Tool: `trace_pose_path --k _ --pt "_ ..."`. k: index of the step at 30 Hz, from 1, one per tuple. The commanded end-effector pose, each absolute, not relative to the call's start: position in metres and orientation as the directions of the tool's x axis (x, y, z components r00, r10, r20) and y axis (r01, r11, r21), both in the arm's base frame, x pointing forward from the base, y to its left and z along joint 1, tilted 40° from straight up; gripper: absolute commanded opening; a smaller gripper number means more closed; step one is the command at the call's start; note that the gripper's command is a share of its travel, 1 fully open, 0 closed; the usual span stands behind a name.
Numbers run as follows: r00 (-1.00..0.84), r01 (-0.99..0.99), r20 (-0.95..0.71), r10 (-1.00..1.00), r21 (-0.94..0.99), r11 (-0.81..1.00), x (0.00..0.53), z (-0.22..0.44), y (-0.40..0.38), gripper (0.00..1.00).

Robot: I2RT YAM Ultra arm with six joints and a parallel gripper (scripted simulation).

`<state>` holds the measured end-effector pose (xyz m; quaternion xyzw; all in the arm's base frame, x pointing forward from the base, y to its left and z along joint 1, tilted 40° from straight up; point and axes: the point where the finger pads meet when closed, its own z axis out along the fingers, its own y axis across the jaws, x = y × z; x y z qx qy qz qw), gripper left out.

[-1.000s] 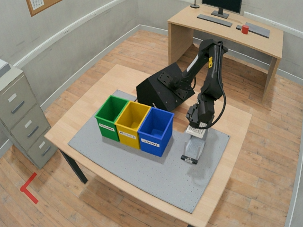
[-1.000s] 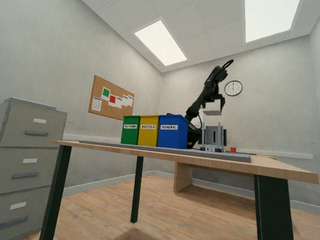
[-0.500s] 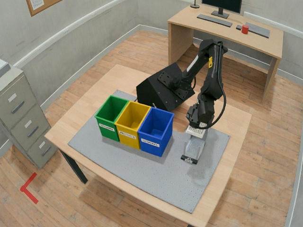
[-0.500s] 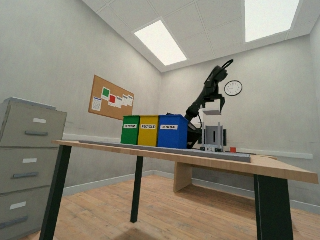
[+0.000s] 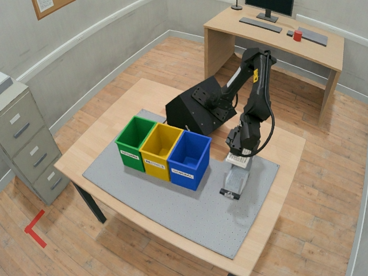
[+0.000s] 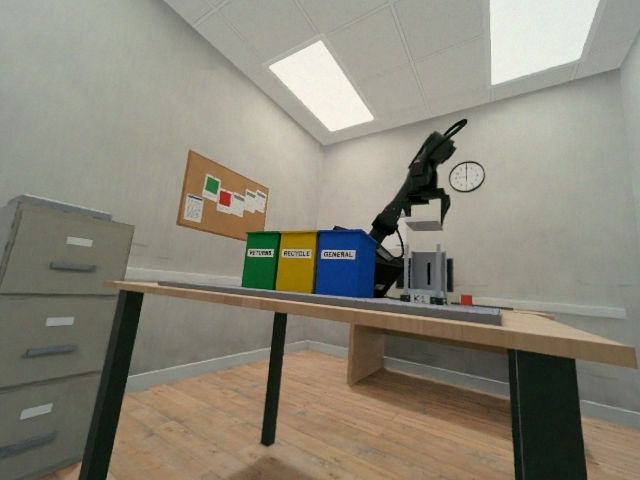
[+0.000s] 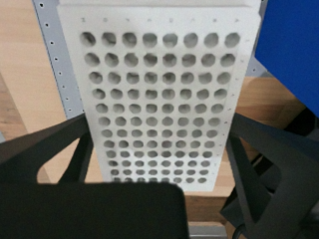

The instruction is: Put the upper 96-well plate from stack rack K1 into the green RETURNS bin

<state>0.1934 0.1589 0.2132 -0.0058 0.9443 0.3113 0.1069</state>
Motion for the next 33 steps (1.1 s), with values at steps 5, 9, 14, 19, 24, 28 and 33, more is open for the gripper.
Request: trace_pose_path --k 5,9,14,19,24,28,33 --pt "-0.958 -0.11 -0.277 0.078 0.602 0.791 0.197 0.238 0.156 0.0" --pt "-0.958 -0.11 -0.277 0.078 0.602 0.791 0.197 0.238 0.156 0.0" --pt "-0.952 -0.164 -0.306 0.029 0.586 0.794 0.197 0.233 0.151 0.0" --pt "-0.963 -0.14 -0.267 0.026 0.583 0.8 0.194 0.213 0.141 0.0" --pt "-0.97 -0.123 -0.24 0.026 0.585 0.802 0.2 0.198 0.129 0.0" --pt "-0.972 -0.118 -0.232 0.027 0.587 0.801 0.203 0.19 0.118 0.0" --pt "-0.972 -0.117 -0.232 0.028 0.589 0.799 0.205 0.182 0.108 0.0"
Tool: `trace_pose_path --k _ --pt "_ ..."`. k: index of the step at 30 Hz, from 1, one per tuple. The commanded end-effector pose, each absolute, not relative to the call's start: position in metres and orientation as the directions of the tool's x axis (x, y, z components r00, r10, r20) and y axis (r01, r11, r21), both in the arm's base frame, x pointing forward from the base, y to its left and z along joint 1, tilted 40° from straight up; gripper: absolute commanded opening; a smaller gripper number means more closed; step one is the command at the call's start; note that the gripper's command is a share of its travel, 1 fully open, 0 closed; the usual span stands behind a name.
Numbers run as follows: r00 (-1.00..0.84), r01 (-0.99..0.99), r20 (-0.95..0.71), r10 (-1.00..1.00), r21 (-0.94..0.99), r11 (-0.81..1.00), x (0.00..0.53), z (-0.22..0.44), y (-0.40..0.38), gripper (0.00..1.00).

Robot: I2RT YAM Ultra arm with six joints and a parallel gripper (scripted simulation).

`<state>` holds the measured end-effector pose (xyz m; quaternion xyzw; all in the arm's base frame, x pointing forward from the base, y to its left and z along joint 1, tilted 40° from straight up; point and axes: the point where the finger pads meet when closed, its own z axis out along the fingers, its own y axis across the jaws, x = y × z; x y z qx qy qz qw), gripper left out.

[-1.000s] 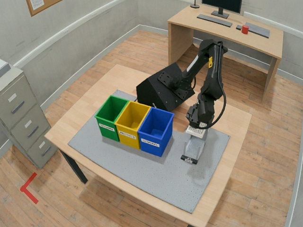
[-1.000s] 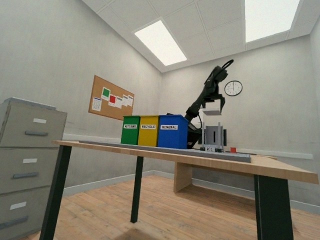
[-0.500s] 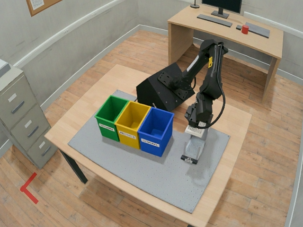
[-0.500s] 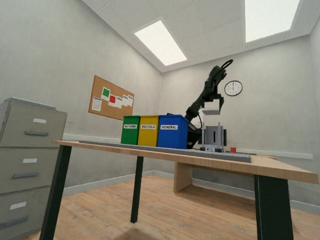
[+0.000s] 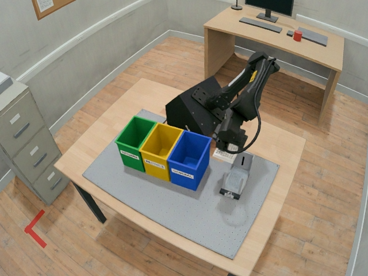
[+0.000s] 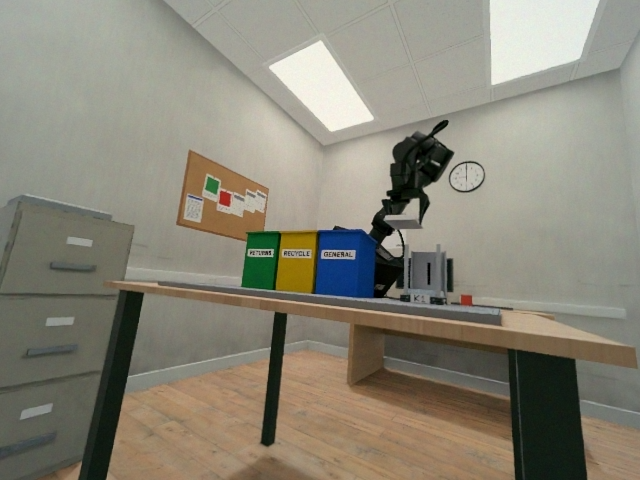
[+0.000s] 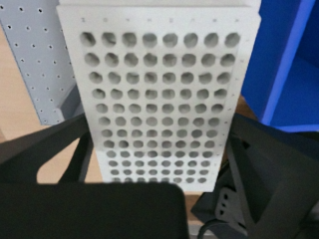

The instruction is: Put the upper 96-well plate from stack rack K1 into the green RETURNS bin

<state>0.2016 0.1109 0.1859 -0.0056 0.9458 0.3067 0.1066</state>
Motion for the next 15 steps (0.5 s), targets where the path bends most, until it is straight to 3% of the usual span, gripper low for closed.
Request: trace_pose_path --k 1,15 --pt "-0.972 -0.117 -0.232 0.028 0.589 0.799 0.205 0.182 0.108 0.0" --pt "-0.972 -0.117 -0.233 0.032 0.596 0.794 0.214 0.157 0.071 0.0"
